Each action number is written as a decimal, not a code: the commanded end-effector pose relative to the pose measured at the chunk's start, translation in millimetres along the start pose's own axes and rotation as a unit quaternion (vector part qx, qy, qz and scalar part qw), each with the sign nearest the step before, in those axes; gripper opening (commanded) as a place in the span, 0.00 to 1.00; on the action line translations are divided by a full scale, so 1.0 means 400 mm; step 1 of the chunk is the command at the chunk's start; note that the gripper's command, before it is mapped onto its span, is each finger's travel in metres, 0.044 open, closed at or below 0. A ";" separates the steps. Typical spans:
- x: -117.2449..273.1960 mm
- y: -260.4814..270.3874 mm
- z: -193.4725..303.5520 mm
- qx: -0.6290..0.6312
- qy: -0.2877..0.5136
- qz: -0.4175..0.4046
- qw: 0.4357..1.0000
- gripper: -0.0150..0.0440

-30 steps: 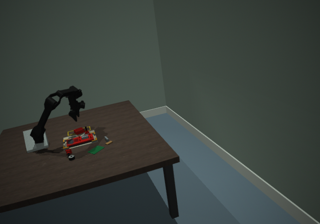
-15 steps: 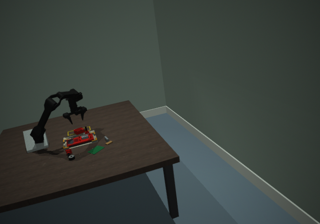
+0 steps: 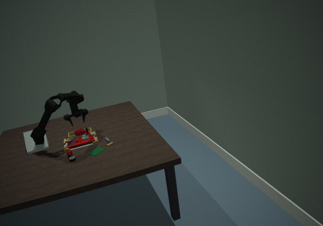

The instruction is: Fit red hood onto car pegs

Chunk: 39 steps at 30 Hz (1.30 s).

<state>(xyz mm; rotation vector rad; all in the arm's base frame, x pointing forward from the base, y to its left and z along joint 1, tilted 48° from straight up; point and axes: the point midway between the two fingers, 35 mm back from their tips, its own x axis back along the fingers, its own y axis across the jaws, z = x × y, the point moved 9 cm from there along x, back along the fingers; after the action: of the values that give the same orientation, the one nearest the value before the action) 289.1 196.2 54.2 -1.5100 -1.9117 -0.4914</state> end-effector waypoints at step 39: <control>-0.105 -0.006 0.000 0.001 -0.004 0.004 1.000 1.00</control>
<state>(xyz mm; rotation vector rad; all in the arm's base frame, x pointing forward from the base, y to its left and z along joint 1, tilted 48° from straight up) 293.7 170.4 29.3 -1.5138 -1.9143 -0.4994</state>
